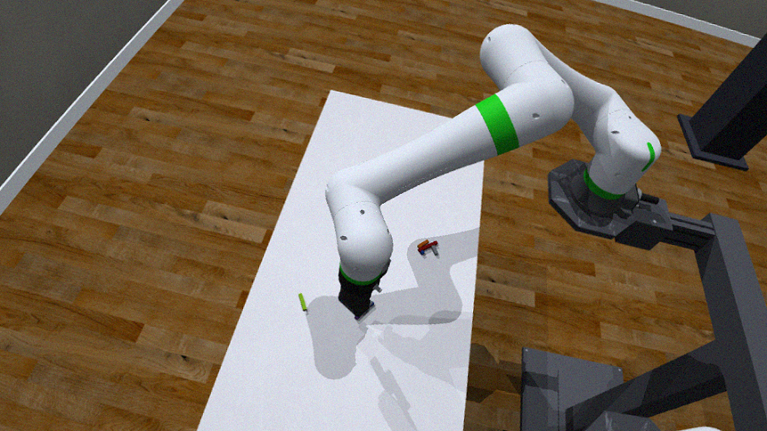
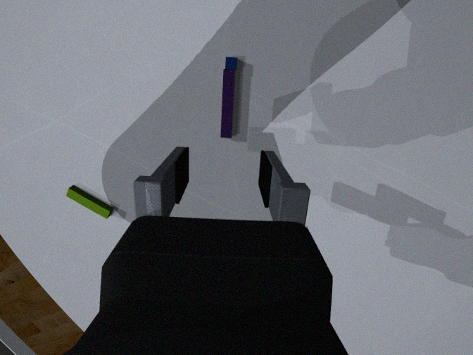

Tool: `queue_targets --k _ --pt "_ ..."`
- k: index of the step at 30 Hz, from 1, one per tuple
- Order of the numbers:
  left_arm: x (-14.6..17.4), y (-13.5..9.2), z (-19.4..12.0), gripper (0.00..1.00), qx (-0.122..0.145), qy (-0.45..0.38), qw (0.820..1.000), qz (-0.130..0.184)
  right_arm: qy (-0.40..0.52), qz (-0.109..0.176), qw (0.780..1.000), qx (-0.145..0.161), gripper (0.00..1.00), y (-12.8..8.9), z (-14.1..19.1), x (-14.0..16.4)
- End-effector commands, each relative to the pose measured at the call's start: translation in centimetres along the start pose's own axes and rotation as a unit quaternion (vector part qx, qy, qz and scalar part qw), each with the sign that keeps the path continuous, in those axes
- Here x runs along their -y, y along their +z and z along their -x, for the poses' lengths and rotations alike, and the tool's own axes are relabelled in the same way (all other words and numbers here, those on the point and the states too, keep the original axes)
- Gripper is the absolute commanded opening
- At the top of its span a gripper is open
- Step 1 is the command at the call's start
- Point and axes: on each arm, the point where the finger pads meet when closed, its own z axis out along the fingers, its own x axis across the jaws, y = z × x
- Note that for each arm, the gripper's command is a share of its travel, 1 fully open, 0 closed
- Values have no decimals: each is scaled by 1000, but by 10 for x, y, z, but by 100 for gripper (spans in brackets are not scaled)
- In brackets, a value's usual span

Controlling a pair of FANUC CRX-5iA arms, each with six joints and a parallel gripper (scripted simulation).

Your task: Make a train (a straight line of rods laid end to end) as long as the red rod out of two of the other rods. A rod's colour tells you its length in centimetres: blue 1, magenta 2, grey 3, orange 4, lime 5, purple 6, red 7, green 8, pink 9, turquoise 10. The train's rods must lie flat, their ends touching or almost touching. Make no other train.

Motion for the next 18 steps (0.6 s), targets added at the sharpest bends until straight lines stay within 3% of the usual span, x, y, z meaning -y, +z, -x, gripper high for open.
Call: queue_targets --k 1,18 --pt "0 -1 0 100 0 0 1000 1 0 1 1000 0 100 -1 0 -1" --pt "0 -1 0 100 0 0 1000 1 0 1 1000 0 100 -6 0 -1"
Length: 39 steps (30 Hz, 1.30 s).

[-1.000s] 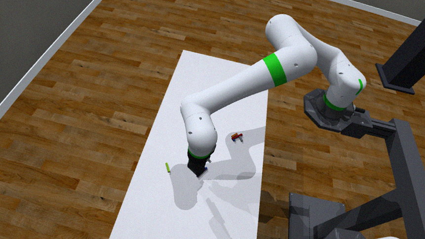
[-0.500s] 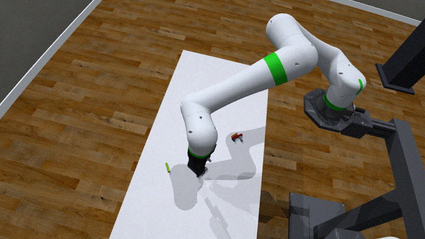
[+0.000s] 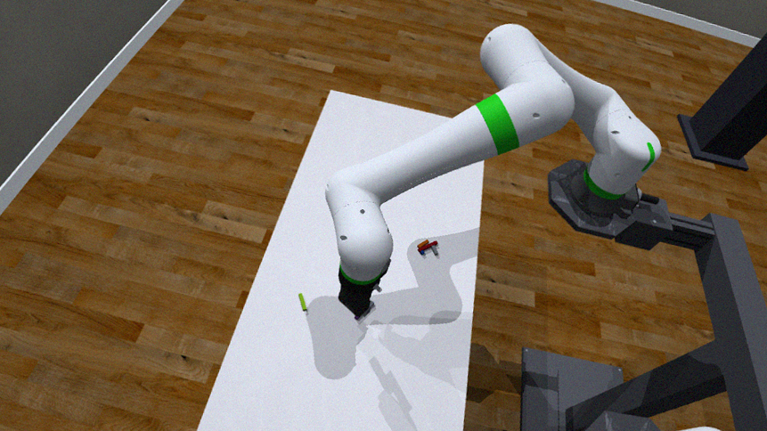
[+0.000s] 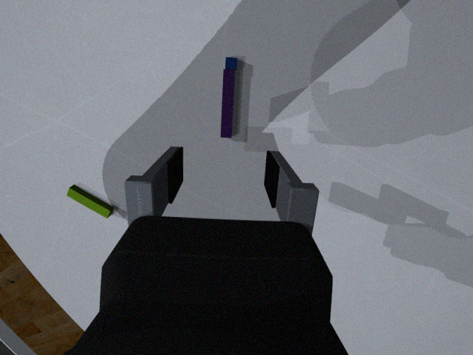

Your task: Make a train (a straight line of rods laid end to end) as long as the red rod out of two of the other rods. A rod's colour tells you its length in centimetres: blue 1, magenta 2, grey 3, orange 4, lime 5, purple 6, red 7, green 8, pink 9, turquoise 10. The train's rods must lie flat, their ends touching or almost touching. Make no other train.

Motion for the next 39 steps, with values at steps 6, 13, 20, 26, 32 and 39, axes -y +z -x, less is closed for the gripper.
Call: queue_targets --k 6,13,20,26,32,39 --pt "0 -1 0 100 0 0 1000 1 0 1 1000 0 100 -17 0 -1" --pt "0 -1 0 100 0 0 1000 1 0 1 1000 0 100 -52 0 -1" --pt "0 -1 0 100 0 0 1000 1 0 1 1000 0 100 -82 0 -1" --pt "0 -1 0 100 0 0 1000 1 0 1 1000 0 100 -88 0 -1" --pt "0 -1 0 100 0 0 1000 1 0 1 1000 0 100 -88 0 -1" --pt "0 -1 0 100 0 0 1000 1 0 1 1000 0 100 -88 0 -1"
